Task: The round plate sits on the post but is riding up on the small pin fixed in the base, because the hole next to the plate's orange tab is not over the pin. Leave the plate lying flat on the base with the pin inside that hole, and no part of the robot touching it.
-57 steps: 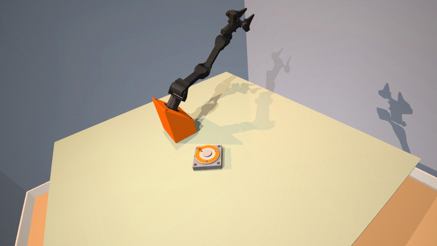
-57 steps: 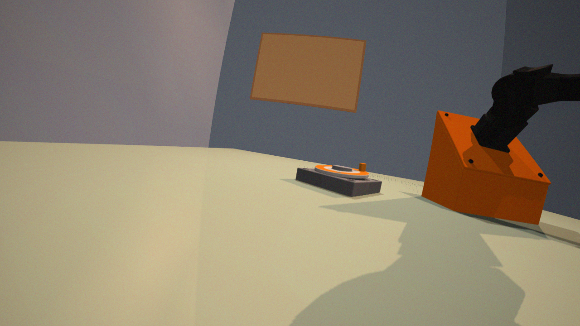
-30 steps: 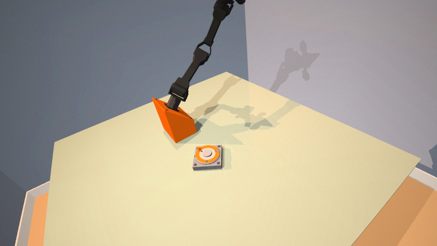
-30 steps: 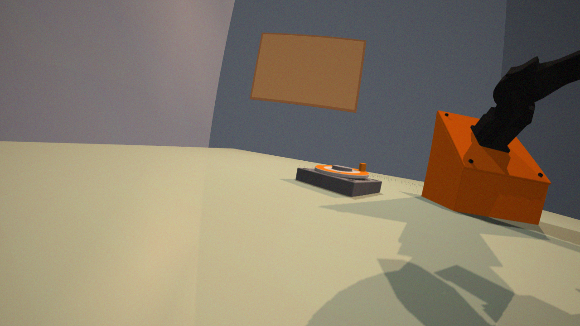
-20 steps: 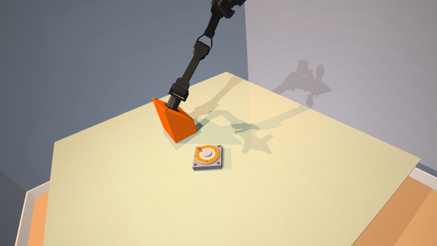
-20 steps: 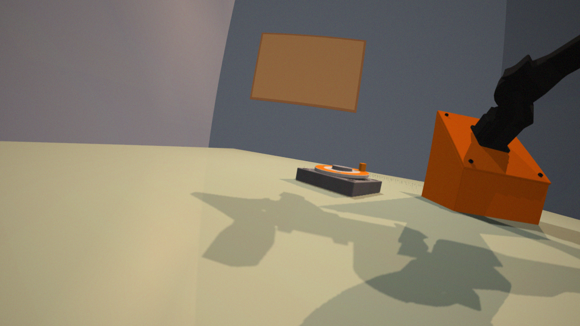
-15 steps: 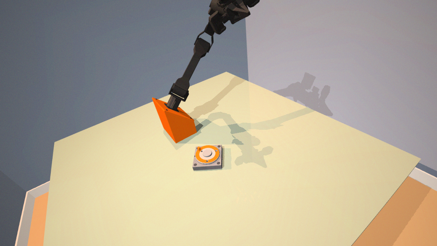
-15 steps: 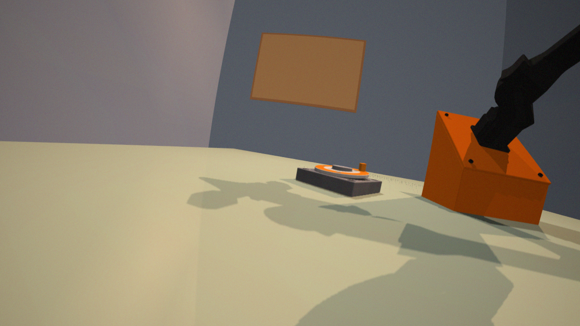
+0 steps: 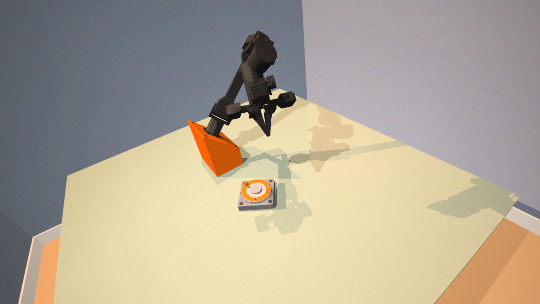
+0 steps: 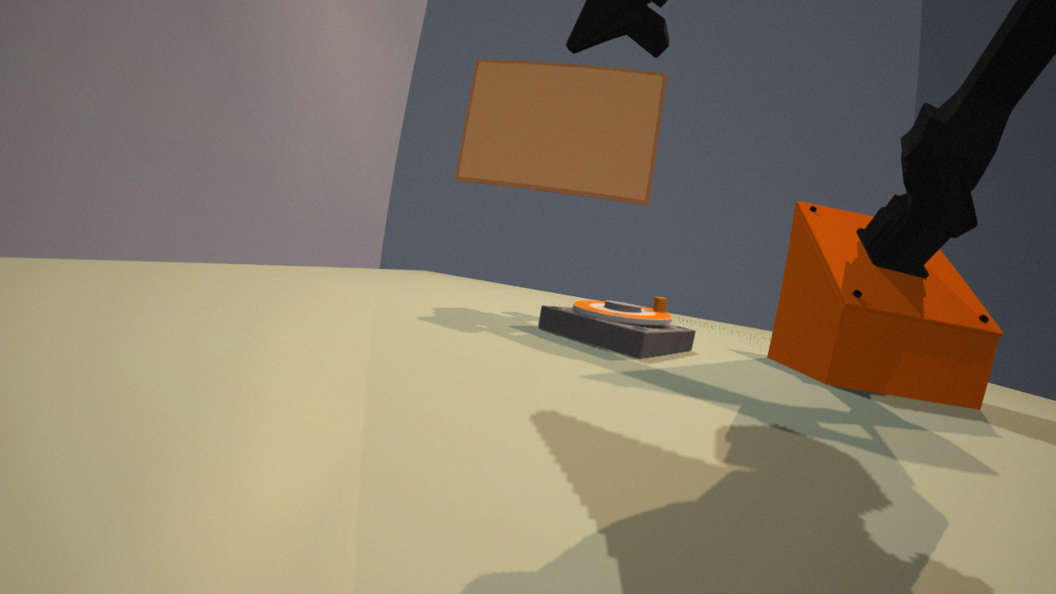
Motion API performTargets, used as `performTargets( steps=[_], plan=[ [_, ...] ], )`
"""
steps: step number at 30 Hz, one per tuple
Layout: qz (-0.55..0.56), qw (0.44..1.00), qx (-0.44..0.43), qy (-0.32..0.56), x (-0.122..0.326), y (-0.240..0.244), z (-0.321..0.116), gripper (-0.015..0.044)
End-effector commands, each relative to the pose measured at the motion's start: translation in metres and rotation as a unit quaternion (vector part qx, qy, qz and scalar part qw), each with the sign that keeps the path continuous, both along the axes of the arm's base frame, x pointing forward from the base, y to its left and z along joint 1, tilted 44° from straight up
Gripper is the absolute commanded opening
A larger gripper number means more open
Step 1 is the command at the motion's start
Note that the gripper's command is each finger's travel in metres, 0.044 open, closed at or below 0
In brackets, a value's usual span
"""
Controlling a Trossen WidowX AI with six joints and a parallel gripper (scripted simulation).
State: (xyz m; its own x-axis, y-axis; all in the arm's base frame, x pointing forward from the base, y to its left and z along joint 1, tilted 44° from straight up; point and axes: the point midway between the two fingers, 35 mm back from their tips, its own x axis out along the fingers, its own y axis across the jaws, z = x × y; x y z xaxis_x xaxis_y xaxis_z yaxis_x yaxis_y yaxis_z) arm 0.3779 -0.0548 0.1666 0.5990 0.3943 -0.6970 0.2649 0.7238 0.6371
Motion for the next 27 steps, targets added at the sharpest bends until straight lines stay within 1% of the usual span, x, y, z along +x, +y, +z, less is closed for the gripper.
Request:
performTargets(
  steps=[1,3,7,8,11,18,27],
  plan=[
    [0.073,0.996,-0.002,0.044,-0.018,0.019,-0.048,0.0000],
    [0.153,0.985,0.005,0.083,-0.044,0.042,-0.092,0.0000],
    [0.270,0.953,0.032,0.131,-0.095,0.076,-0.143,0.0000],
    [0.276,0.951,0.034,0.133,-0.098,0.078,-0.146,0.0000],
    [0.338,0.927,0.059,0.153,-0.131,0.094,-0.168,0.0000],
    [0.343,0.925,0.061,0.154,-0.134,0.097,-0.172,0.0000],
    [0.343,0.924,0.062,0.154,-0.136,0.127,-0.202,0.0000]
  ],
)
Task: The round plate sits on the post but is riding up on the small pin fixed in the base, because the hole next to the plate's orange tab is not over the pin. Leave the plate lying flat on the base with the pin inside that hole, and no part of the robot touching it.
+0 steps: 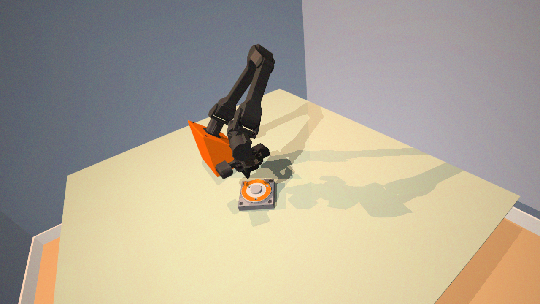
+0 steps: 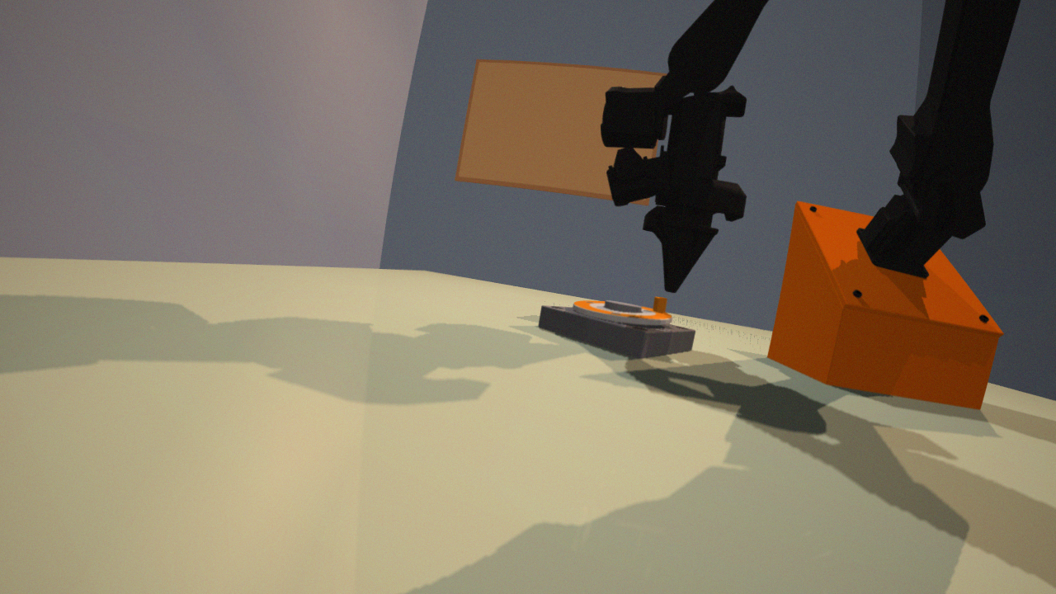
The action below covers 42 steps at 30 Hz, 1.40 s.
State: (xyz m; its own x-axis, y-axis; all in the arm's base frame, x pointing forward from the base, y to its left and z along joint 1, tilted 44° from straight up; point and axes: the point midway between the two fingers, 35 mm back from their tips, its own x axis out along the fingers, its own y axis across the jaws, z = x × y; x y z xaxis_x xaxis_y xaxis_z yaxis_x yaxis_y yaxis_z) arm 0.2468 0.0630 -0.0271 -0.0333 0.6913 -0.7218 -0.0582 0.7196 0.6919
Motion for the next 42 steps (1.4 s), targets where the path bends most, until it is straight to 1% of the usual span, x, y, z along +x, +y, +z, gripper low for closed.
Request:
performTargets(
  steps=[1,42],
  plan=[
    [-0.001,1.000,0.003,0.007,-0.005,0.011,-0.010,0.0000],
    [-0.001,1.000,0.003,0.006,0.010,-0.011,-0.032,0.0000]
  ],
)
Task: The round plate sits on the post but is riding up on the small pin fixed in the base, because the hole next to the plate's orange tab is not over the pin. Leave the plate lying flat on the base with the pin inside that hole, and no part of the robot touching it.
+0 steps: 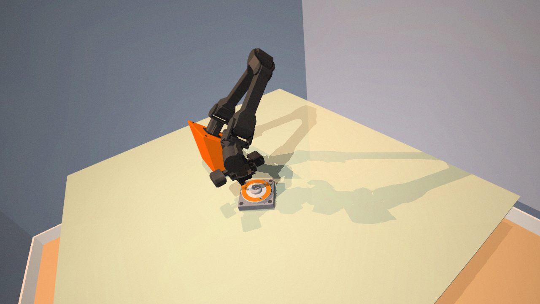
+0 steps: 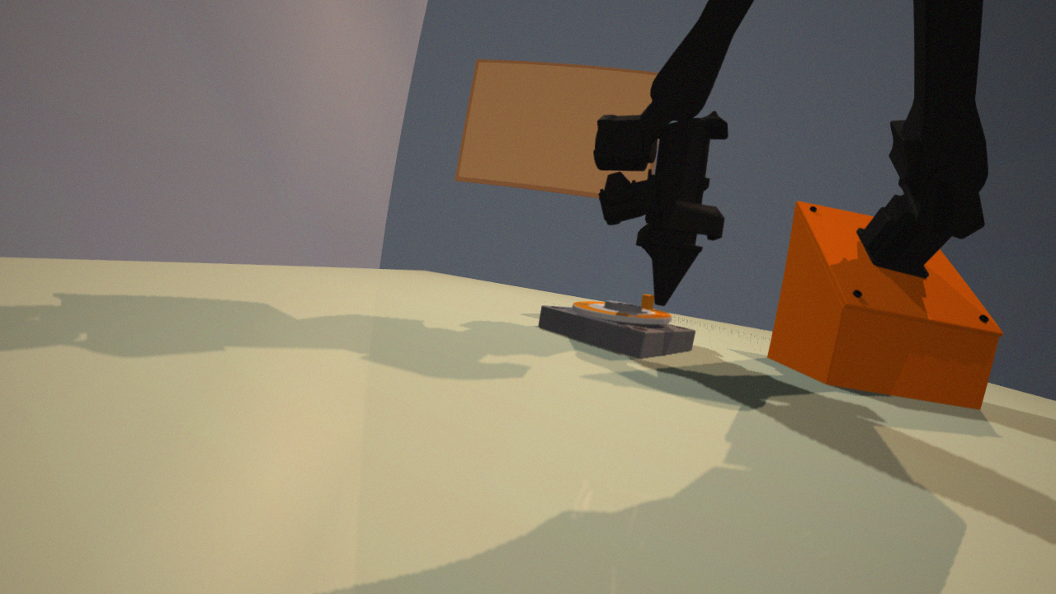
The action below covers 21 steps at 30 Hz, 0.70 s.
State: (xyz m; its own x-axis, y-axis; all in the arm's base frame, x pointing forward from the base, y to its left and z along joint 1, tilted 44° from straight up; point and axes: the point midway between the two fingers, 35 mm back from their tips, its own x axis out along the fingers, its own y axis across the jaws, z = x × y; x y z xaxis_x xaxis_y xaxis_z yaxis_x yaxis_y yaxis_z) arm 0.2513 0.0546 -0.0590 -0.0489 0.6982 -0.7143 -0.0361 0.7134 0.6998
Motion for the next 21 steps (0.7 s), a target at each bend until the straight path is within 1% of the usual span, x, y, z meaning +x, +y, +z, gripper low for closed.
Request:
performTargets(
  steps=[1,9,18,20,21],
  plan=[
    [0.001,1.000,-0.002,-0.007,0.006,-0.002,0.000,0.0000],
    [0.001,1.000,-0.002,-0.007,0.008,-0.004,-0.003,0.0000],
    [0.001,1.000,-0.003,-0.007,0.004,-0.035,0.030,0.0000],
    [0.001,1.000,-0.003,-0.007,0.003,-0.038,0.033,0.0000],
    [-0.001,1.000,-0.001,-0.002,0.002,-0.031,0.026,0.0000]
  ],
)
